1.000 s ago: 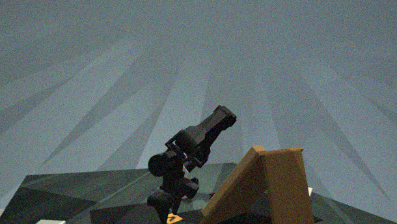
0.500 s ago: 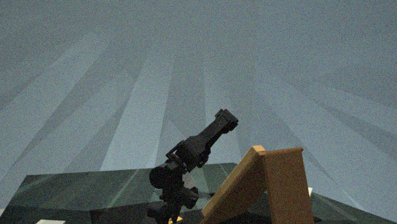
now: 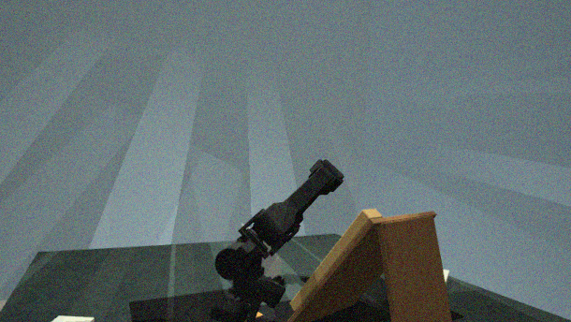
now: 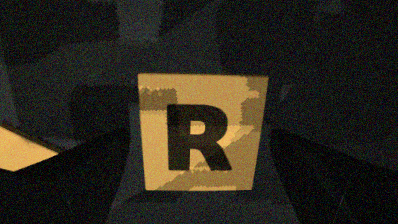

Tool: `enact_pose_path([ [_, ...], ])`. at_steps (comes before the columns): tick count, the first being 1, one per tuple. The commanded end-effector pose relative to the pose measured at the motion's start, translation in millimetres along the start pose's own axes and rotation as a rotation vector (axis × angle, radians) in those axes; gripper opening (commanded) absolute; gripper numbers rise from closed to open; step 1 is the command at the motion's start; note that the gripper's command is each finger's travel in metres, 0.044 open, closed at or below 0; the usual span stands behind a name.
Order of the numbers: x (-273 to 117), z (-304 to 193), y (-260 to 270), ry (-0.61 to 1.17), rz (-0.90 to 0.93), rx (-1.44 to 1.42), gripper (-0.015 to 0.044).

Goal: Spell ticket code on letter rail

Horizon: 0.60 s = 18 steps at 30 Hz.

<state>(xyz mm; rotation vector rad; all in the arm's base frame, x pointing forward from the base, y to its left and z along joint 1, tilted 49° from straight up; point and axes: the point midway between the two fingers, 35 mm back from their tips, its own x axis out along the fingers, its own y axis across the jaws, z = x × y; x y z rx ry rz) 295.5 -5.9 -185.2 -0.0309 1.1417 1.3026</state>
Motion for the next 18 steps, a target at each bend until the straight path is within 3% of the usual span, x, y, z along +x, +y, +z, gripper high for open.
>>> enact_pose_path([
  [1,0.5,0.4,-0.1,-0.004,-0.001,0.005,0.0307],
  [12,0.5,0.4,0.0,-0.004,-0.001,0.005,0.0234],
  [18,-4.3,-0.4,0.5,-0.004,-0.001,0.005,0.0076],
])
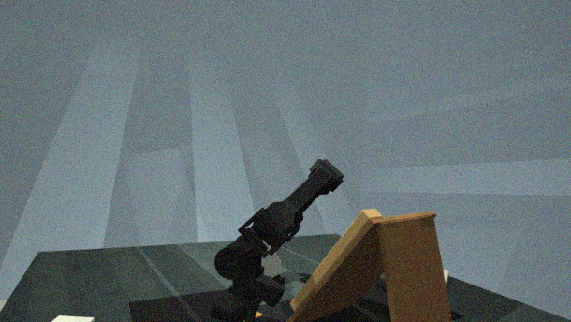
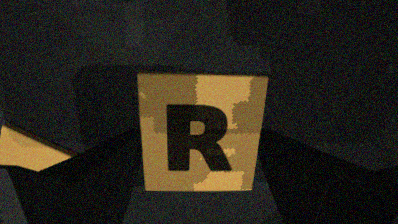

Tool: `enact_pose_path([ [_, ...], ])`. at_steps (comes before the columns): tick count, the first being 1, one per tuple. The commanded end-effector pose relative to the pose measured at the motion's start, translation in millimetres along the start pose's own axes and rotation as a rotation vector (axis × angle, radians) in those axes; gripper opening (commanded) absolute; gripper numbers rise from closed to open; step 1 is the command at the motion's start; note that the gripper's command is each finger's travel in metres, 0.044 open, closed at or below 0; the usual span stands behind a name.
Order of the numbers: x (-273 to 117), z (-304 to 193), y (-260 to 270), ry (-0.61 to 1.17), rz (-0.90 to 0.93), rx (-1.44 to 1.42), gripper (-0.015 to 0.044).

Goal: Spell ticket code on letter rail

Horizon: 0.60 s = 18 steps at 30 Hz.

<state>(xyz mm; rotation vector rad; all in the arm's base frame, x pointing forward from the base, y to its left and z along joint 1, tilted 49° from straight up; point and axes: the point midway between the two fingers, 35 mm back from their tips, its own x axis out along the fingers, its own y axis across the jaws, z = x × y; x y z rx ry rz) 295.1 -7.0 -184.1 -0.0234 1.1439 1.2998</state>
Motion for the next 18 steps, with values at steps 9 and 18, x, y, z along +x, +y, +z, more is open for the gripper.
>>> enact_pose_path([
  [9,-7.8,0.1,0.5,-0.001,-0.002,-0.001,0.0],
  [18,-12.7,0.1,1.1,-0.001,-0.003,-0.001,0.0],
])
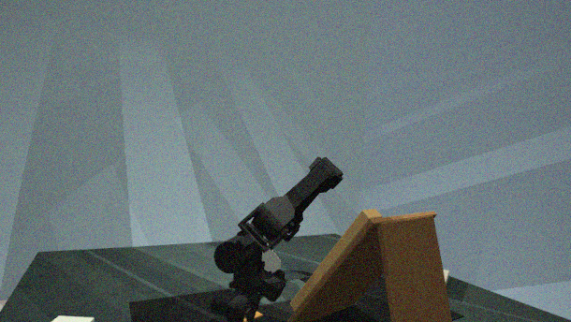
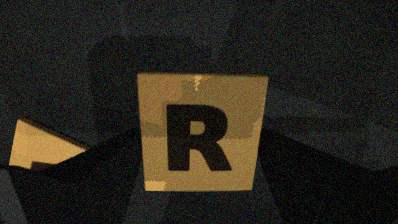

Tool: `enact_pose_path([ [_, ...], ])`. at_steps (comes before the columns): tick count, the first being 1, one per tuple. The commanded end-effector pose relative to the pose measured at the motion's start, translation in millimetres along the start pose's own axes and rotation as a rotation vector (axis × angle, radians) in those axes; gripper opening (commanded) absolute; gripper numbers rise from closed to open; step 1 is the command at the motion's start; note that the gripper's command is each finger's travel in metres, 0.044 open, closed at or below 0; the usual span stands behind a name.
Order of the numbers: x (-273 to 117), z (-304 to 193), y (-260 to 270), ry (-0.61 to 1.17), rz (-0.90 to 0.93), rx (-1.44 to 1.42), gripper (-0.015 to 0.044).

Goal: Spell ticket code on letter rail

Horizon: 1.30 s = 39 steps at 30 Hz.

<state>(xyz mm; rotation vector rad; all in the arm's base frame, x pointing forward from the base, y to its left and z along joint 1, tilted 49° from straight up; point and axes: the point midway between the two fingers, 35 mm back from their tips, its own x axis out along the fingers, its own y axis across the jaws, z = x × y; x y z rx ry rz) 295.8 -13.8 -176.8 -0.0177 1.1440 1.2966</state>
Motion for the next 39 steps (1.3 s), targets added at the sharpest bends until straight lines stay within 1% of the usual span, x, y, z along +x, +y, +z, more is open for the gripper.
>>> enact_pose_path([
  [1,-3,0,0,0.003,-0.003,-0.006,0.0],
  [32,-18,1,1,0.002,-0.005,0.003,0.0],
  [39,-38,12,-3,0.028,-0.078,0.054,0.0],
])
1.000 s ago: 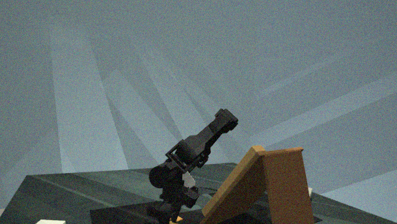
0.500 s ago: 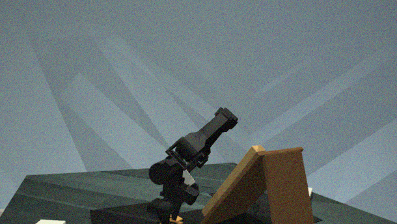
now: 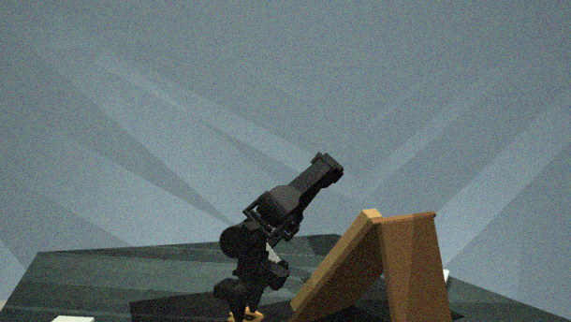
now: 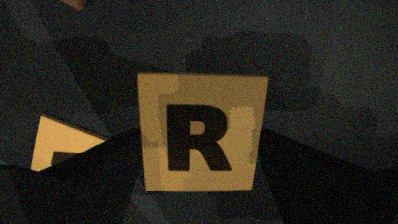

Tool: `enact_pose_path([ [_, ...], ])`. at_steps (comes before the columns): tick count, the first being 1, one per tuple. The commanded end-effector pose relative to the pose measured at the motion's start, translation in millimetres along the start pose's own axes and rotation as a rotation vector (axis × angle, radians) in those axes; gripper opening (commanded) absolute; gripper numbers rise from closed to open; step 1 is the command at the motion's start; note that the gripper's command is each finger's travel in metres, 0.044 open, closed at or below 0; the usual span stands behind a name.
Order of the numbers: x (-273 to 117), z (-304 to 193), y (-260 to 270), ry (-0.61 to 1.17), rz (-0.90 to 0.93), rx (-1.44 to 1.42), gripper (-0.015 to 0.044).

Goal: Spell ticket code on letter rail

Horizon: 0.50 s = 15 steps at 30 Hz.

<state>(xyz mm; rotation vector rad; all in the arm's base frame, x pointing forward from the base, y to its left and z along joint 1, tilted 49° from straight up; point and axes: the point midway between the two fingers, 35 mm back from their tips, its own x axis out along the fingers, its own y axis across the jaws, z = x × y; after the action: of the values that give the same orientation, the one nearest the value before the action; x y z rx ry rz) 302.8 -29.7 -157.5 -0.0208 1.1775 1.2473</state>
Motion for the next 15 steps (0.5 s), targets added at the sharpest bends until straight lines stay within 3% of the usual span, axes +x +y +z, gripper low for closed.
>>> enact_pose_path([
  [1,-16,9,-4,0.013,-0.058,0.026,0.0],
  [15,-70,38,-5,0.012,-0.27,0.151,0.0],
])
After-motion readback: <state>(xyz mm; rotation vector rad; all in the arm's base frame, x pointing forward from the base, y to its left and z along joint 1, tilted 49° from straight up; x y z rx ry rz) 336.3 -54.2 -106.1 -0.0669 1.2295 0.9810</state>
